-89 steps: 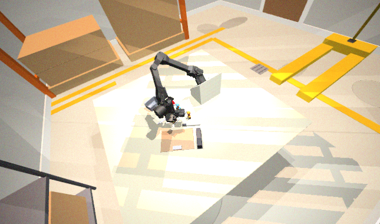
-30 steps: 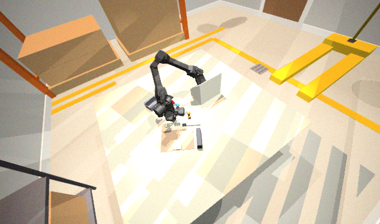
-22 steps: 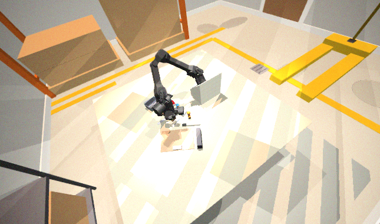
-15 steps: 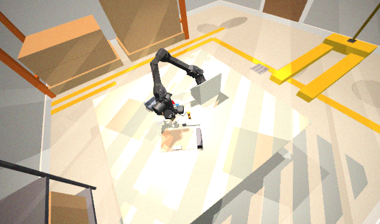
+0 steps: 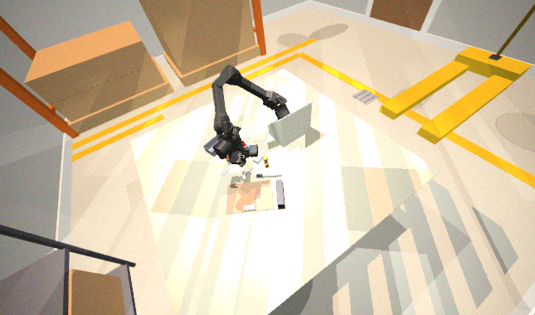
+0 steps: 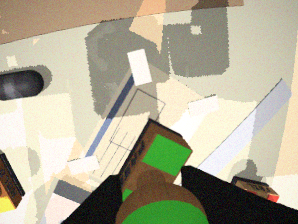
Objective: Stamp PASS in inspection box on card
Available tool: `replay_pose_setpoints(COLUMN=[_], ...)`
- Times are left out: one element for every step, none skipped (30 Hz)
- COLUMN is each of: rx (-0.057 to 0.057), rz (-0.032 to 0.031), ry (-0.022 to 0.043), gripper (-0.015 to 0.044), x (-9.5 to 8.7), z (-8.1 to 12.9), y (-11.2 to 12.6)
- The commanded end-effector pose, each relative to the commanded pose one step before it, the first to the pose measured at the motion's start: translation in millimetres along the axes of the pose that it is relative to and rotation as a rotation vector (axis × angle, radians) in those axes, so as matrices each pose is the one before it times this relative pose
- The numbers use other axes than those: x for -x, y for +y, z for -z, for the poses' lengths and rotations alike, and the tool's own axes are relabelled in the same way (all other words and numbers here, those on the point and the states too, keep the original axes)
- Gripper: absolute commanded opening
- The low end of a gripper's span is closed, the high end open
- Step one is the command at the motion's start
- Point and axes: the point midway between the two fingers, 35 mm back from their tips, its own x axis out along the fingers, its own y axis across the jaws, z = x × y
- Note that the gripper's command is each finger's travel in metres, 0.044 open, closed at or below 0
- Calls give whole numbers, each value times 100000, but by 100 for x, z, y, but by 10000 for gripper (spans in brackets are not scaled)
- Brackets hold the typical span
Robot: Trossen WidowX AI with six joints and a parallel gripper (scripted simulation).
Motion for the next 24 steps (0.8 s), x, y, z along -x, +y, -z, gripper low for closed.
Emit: replay_pose_setpoints(rx=[-480,4,10,14,12,7,2,-2,-6,-10,-14,-17,-20,-23,-25,-27,-29,-30,-31,-32,-33,-26,-16,-5], rz=[-285,-20,-57,-84,-86,-67,-48,-30,-13,4,20,35,49,62,75,86,97,107,116,124,131,110,67,23], ry=[-293,-30,-86,-134,-150,-130,-110,-89,-67,-45,-22,1,25,49,74,99,124,150,176,203,229,204,131,45], gripper=[0,0,0,0,0,0,0,0,0,0,0,0,0,0,0,0,0,0,0,0,0,0,0,0], x=[622,5,15,24,27,24,22,19,16,14,11,9,7,5,3,1,-1,-3,-5,-6,-8,-8,-5,-2], z=[-19,41,125,221,296,320,344,367,391,414,437,459,483,506,529,551,573,595,617,638,657,543,332,112], y=[-22,-118,-354,-589,-733,-733,-731,-728,-725,-721,-716,-709,-704,-697,-689,-680,-671,-661,-650,-639,-625,-493,-292,-97])
